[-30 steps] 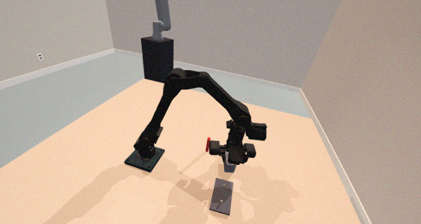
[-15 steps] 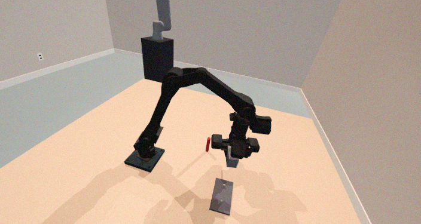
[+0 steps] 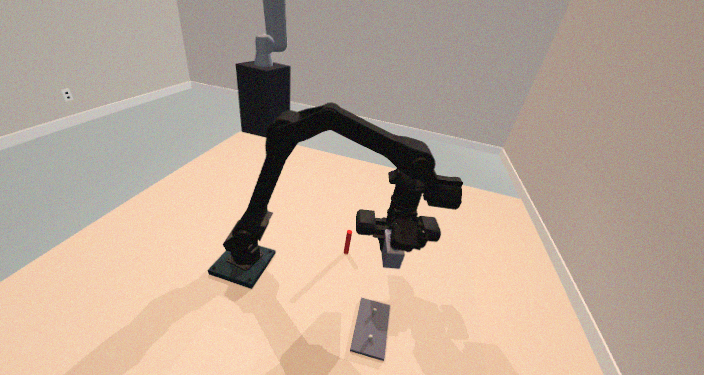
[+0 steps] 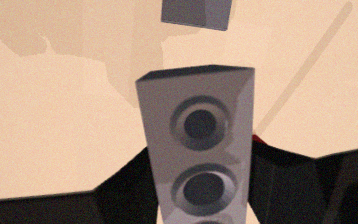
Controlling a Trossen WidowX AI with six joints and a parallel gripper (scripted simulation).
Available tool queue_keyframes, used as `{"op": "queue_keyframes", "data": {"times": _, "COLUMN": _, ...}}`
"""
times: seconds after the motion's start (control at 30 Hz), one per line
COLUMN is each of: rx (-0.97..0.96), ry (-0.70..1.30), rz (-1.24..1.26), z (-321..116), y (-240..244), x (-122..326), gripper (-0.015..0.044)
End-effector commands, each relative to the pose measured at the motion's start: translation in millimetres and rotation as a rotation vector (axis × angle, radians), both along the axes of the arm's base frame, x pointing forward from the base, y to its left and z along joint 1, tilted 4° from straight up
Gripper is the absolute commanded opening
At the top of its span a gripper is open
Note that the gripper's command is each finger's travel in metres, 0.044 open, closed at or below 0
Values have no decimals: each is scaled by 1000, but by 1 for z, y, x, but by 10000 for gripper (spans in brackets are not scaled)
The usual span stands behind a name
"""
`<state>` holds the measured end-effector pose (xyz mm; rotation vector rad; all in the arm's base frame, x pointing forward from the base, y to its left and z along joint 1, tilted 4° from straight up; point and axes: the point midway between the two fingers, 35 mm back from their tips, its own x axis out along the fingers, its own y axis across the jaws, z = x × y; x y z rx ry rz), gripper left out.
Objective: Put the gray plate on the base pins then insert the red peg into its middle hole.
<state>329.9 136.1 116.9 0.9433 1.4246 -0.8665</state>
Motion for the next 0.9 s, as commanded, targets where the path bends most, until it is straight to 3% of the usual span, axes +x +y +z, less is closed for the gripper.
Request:
{"op": "queue_keyframes", "data": {"times": 0.0, "rx": 0, "ry": -7, "rz": 5, "z": 17, "y": -2, "x": 0, "gripper": 0}}
{"op": "queue_keyframes", "data": {"times": 0.4, "rx": -1, "ry": -7, "rz": 5, "z": 50, "y": -7, "x": -5, "gripper": 0}}
{"op": "queue_keyframes", "data": {"times": 0.87, "rx": -4, "ry": -5, "rz": -43, "z": 30, "y": -36, "x": 8, "gripper": 0}}
